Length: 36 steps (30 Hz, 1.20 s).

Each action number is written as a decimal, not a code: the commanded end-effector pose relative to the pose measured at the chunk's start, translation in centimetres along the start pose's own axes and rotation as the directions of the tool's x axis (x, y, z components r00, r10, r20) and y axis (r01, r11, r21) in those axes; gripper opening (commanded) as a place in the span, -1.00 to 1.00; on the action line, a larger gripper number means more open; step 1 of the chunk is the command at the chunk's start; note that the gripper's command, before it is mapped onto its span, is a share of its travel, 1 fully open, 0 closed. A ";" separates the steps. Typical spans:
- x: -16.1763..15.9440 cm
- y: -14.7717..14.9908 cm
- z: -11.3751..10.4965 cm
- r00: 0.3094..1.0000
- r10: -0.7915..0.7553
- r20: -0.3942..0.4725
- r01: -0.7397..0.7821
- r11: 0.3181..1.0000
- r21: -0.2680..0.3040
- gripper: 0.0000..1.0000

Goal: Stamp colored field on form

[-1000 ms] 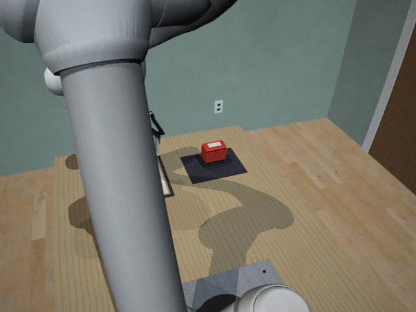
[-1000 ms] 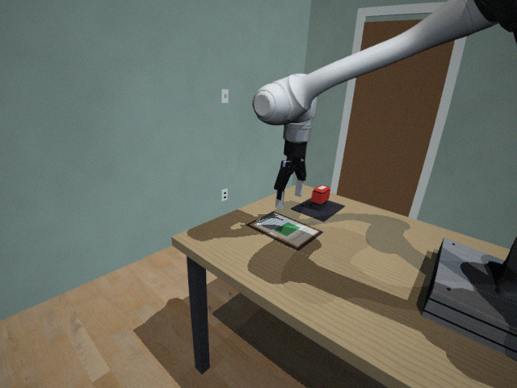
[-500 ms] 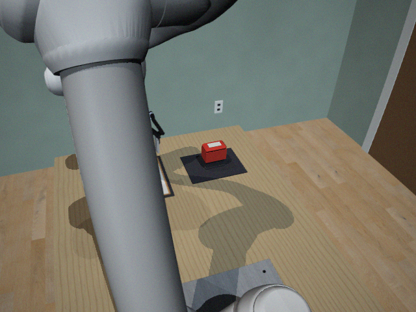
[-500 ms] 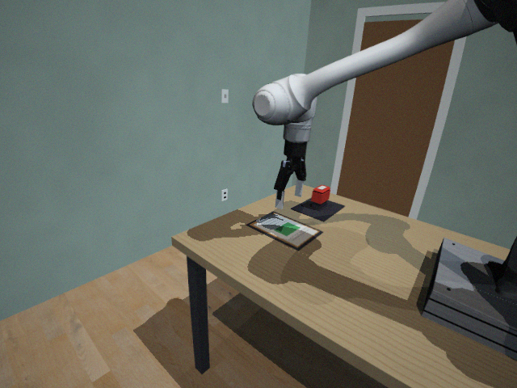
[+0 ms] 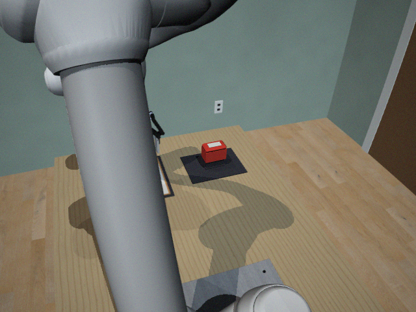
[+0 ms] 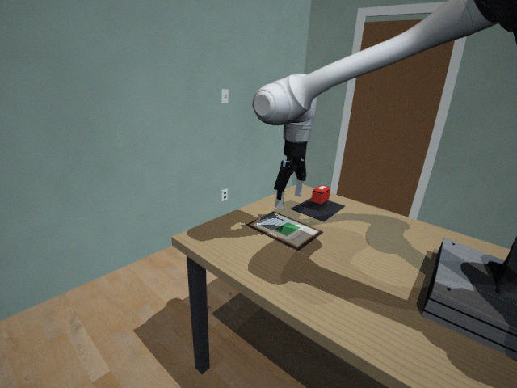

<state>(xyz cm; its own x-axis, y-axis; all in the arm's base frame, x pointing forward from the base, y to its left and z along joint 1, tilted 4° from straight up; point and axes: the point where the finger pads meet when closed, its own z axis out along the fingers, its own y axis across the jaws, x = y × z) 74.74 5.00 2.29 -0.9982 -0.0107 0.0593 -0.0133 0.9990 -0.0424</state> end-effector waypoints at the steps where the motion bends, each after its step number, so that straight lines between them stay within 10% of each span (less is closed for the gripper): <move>1: 0.1 -0.1 0.1 1.000 0.010 -0.001 -0.010 1.000 -0.002 1.00; 10: 0.0 -0.1 -1.6 0.942 0.335 -0.002 -0.335 0.942 -0.001 1.00; 21: 0.0 -0.1 -7.0 0.449 0.893 -0.013 -0.893 0.449 -0.010 1.00; 23: 0.0 -0.1 -7.0 0.449 0.893 -0.013 -0.893 0.449 -0.010 1.00; 24: 0.0 -0.1 -7.4 0.305 0.952 -0.013 -0.952 0.305 -0.008 1.00; 30: 0.1 -0.1 -8.4 -0.067 0.998 -0.002 -0.998 -0.067 0.002 1.00; 35: 0.1 -0.1 -8.4 -0.071 0.997 -0.002 -0.997 -0.071 0.002 1.00; 36: 0.1 -0.1 -8.4 -0.071 0.997 -0.002 -0.997 -0.071 0.002 0.08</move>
<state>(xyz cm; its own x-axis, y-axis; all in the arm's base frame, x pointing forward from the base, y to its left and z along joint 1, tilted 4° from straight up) 75.13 5.16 10.55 0.0262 0.9991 -0.0332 0.9980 -0.0281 -0.0566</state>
